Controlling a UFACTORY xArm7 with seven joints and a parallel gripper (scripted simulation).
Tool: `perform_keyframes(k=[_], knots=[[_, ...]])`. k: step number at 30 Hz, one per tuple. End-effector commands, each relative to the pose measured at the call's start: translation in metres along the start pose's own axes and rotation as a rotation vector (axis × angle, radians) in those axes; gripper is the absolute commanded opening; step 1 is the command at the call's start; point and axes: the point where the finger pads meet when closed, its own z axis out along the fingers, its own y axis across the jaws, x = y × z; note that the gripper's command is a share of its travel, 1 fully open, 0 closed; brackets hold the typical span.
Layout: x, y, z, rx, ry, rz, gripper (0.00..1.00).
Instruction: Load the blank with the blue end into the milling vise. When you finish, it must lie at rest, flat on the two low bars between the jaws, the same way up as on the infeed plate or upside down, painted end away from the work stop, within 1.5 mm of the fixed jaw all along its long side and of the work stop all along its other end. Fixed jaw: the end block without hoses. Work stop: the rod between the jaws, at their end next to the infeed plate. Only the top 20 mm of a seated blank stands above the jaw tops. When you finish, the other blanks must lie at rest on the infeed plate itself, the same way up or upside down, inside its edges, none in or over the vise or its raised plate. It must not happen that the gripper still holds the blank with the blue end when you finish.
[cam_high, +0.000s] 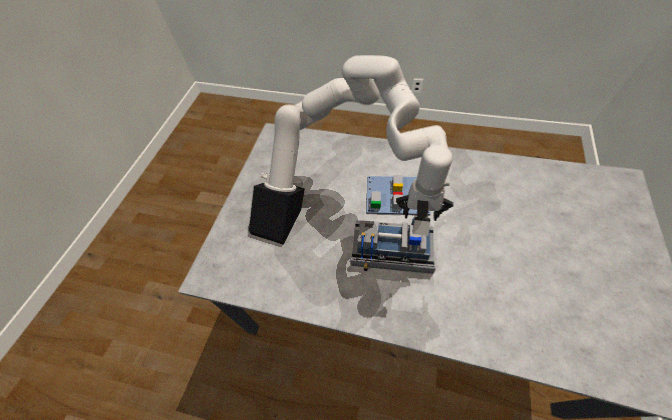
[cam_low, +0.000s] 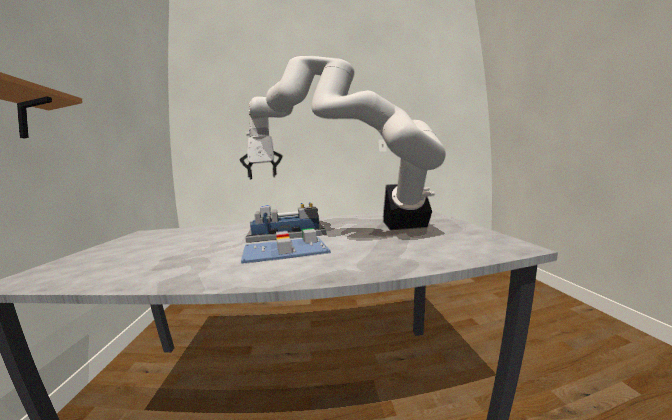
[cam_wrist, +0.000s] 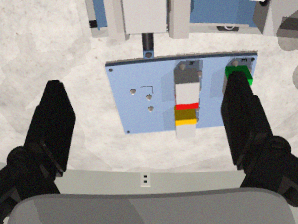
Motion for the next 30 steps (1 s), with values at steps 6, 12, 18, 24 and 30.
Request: perform_keyframes(k=[6,12,18,24,30], knots=[[0.0008,-0.0004,0.0029,0.004,0.004,0.0,1.0],[0.0008,-0.0004,0.0038,0.003,0.004,0.0,1.0],[0.0009,-0.0004,0.007,0.004,0.004,0.0,1.0],[0.001,-0.0004,0.008,0.004,0.004,0.0,1.0],[0.001,-0.0004,0.0087,0.004,0.004,0.0,1.0]])
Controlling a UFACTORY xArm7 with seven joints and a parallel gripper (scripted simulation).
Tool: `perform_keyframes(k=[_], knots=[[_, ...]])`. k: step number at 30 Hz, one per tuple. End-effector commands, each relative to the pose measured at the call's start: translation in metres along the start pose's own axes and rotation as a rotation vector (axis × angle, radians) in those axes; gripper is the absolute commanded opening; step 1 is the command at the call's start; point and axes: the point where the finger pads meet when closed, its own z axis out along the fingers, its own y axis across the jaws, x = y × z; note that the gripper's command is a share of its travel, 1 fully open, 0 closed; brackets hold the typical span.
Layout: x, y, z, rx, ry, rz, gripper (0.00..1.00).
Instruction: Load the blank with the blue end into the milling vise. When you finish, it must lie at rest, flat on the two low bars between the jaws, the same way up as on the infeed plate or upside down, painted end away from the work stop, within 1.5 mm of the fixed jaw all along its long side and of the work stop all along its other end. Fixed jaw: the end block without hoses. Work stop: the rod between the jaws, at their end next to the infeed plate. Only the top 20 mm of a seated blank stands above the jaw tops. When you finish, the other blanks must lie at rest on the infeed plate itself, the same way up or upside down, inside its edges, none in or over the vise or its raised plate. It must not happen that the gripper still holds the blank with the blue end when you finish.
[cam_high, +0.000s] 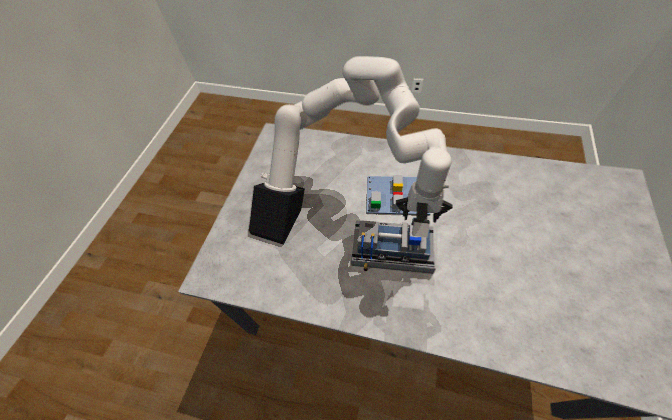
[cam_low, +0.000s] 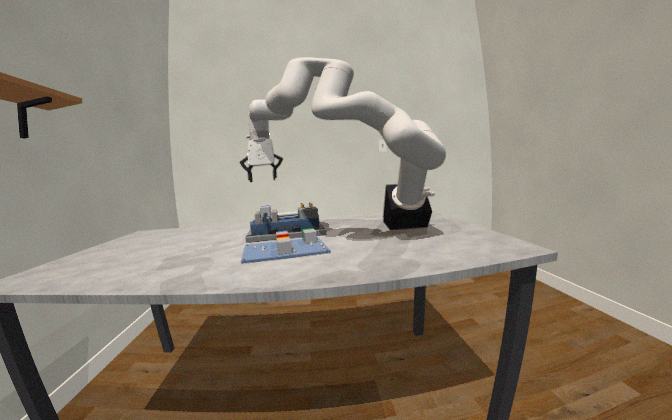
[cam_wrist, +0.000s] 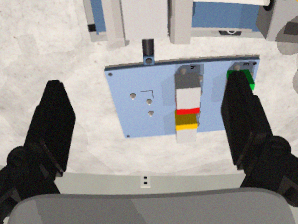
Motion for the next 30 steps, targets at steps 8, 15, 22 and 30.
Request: perform_keyframes(k=[8,15,22,30], knots=[[0.0008,-0.0004,-0.0001,0.003,0.004,0.0,1.0],[0.0008,-0.0003,0.0,0.003,0.004,0.0,1.0],[0.0008,-0.0004,0.0009,0.003,0.004,0.0,1.0],[0.0008,-0.0004,0.0012,0.004,0.004,0.0,1.0]])
